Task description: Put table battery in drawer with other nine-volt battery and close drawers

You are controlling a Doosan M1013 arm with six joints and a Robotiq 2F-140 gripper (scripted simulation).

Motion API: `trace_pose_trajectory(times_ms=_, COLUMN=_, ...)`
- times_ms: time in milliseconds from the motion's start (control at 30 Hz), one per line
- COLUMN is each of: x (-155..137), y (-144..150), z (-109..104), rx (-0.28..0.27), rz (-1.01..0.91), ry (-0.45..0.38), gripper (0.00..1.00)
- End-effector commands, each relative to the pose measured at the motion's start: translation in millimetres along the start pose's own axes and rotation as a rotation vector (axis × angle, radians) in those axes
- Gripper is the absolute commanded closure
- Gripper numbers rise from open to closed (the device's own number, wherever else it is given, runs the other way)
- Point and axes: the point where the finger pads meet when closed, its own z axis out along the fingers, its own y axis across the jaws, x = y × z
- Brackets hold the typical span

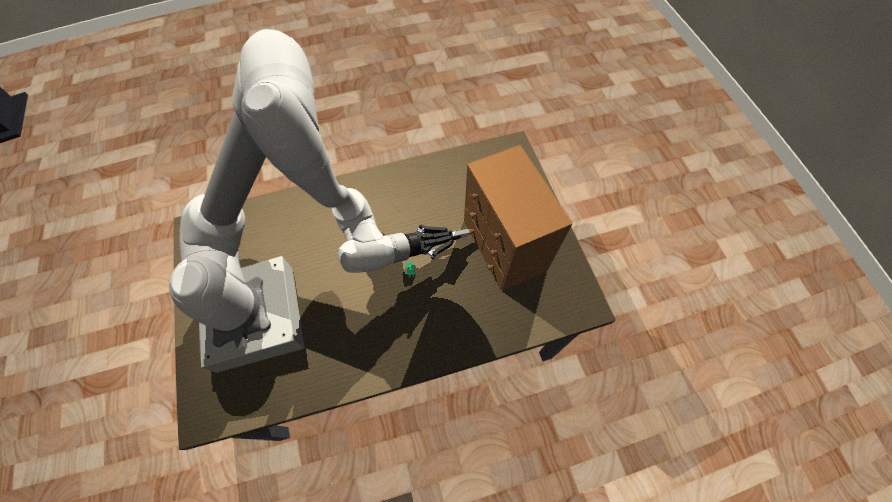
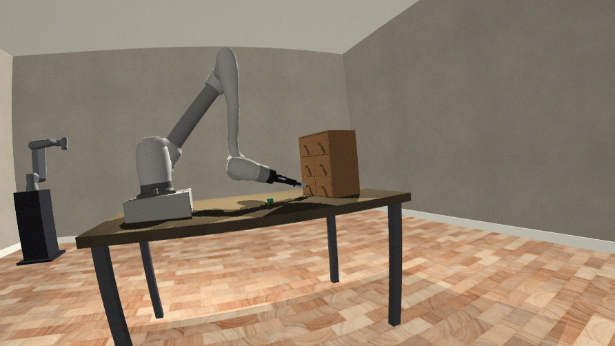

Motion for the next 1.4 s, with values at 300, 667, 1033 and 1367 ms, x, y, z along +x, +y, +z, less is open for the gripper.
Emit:
trace_pose_trajectory(times_ms=300, x=-14, y=0, z=-39, rx=0.000, rz=0.000, ry=0.000, gripper=1.00)
trace_pose_trajectory(times_ms=667, x=0, y=0, z=-63, rx=0.000, rz=0.000, ry=0.000, gripper=1.00)
trace_pose_trajectory(times_ms=1033, x=53, y=0, z=-122, rx=0.000, rz=0.000, ry=0.000, gripper=1.00)
trace_pose_trajectory(times_ms=1367, x=56, y=0, z=-125, rx=0.000, rz=0.000, ry=-0.008, gripper=1.00)
